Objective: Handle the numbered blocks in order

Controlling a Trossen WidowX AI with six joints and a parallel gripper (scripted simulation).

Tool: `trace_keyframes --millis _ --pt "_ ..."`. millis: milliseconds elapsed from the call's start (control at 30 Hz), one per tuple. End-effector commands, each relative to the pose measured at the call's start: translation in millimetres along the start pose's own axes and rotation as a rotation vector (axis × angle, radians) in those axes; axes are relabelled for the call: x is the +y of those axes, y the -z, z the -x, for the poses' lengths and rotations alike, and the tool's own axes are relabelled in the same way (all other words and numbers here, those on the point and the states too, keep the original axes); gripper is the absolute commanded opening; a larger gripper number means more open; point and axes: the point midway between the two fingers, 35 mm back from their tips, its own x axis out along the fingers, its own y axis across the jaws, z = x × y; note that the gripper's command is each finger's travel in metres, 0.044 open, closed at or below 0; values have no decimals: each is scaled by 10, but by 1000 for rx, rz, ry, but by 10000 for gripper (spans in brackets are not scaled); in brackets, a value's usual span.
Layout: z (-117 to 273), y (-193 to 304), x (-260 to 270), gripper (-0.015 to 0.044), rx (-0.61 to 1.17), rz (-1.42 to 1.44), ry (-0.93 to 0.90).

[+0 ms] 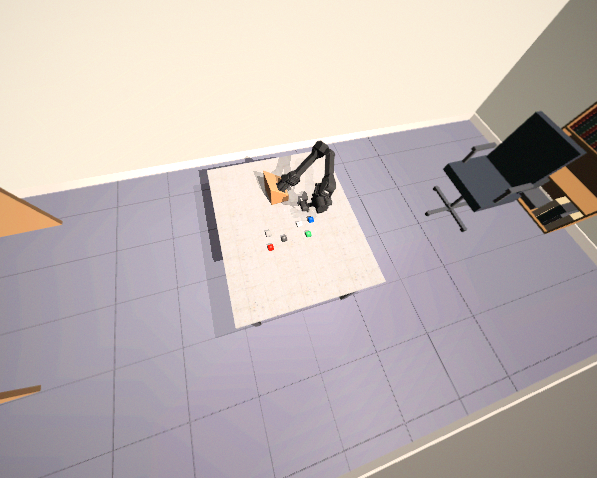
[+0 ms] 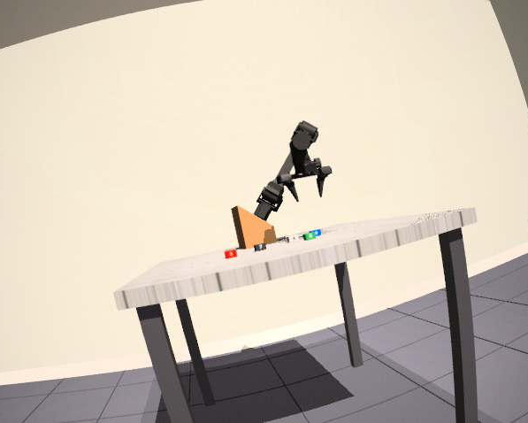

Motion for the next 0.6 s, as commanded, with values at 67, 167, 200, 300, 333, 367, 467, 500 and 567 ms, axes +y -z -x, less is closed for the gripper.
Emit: trace_keyframes --millis 67,167,200,300,333,367,467,500,567 --pt "8 9 46 400 -3 1 -6" --pt "8 9 46 400 -3 1 -6" --pt "8 9 46 400 -3 1 -6" --pt "8 9 46 400 -3 1 -6" --pt "8 9 46 400 -3 1 -6" --pt "8 9 46 400 -3 1 -6" --pt "17 -63 23 400 -3 1 -6" --pt "25 -153 -9 400 -4 1 -6" --pt "39 -376 -104 400 -5 2 -5"
